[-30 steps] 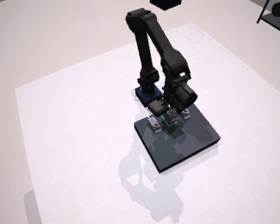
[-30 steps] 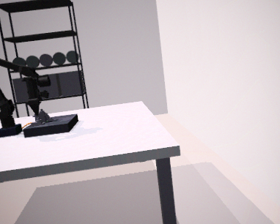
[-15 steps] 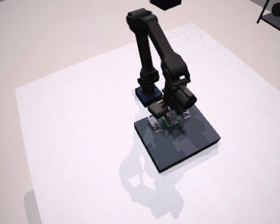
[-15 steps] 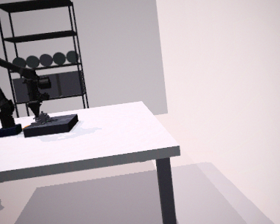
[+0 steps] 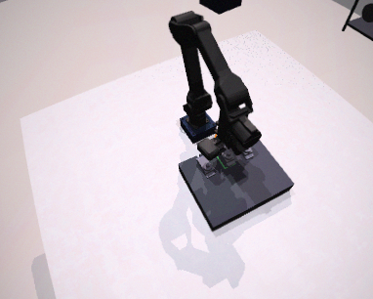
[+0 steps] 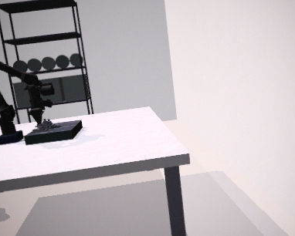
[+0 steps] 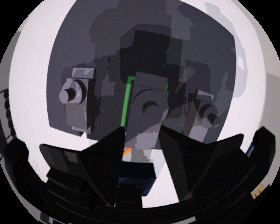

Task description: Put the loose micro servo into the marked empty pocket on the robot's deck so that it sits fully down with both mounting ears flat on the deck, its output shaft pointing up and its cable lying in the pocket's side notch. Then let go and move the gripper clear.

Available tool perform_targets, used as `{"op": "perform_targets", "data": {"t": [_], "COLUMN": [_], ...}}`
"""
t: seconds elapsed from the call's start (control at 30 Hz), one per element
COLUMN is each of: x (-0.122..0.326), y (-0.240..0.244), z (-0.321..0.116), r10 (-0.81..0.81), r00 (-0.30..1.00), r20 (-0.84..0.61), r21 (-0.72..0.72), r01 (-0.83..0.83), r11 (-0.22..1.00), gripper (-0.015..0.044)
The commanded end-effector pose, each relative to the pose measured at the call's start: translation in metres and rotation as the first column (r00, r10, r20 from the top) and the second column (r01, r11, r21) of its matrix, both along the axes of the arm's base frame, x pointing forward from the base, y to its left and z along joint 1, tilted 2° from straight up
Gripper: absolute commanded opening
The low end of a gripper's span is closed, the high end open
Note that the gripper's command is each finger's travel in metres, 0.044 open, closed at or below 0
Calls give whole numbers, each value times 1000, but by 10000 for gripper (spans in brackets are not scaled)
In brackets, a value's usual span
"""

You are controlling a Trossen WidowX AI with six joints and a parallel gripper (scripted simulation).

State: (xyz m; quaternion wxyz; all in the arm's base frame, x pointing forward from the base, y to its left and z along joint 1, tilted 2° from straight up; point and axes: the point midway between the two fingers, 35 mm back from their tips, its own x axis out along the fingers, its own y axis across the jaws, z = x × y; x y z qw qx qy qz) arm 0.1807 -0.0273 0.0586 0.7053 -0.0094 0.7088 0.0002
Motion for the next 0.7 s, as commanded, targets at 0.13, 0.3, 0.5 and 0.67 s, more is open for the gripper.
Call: {"op": "perform_targets", "data": {"t": [0.13,0.3,0.5,0.67], "x": [-1,-1,-1,-1], "y": [1,0,0,0], "z": [-7,-10,-14,-17], "r10": [4,4,4,4], "r00": [1000,1000,1000,1000], "r20": [-2,-2,-2,-2], "r21": [4,4,4,4], "r01": [-4,-4,-4,-4], "r11": [1000,1000,1000,1000], "gripper": [0,0,0,0]}}
